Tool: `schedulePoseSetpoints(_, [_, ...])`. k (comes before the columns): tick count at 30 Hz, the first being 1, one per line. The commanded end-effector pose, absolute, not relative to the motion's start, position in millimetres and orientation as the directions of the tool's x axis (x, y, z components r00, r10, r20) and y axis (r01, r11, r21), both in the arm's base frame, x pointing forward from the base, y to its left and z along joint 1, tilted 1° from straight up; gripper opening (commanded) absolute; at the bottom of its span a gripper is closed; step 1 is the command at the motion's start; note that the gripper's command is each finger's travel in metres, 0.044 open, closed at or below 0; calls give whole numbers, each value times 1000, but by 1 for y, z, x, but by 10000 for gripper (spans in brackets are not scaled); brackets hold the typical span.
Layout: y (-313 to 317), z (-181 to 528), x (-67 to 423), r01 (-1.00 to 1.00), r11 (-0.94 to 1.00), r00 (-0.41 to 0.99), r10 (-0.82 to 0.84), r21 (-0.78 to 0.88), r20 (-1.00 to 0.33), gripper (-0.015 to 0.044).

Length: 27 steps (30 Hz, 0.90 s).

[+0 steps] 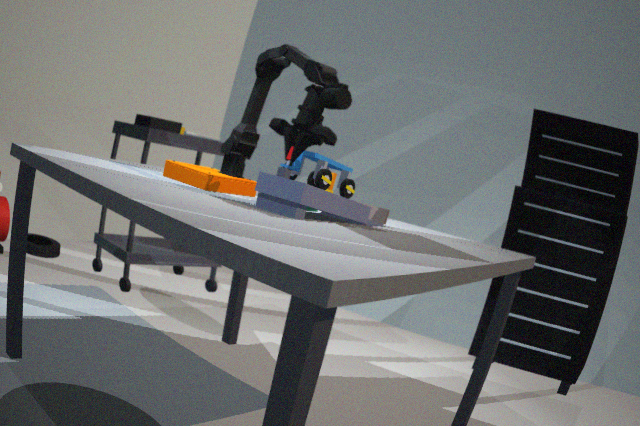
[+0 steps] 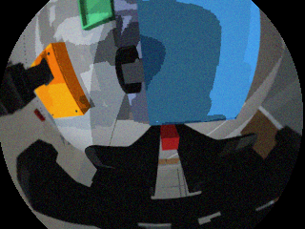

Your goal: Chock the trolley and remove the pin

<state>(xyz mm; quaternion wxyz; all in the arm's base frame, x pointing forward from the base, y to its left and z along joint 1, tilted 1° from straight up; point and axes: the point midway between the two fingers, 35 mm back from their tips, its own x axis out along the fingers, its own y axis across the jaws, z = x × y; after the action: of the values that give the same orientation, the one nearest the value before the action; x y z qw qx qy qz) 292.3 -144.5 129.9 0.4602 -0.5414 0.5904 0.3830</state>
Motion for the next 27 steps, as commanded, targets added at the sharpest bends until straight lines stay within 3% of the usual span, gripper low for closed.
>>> schedulePoseSetpoints(1, [-144, 134, 292, -992, 118, 10, -287, -46, -958, 0])
schedulePoseSetpoints(27, [-140, 149, 290, -992, 118, 9, -286, -44, -958, 0])
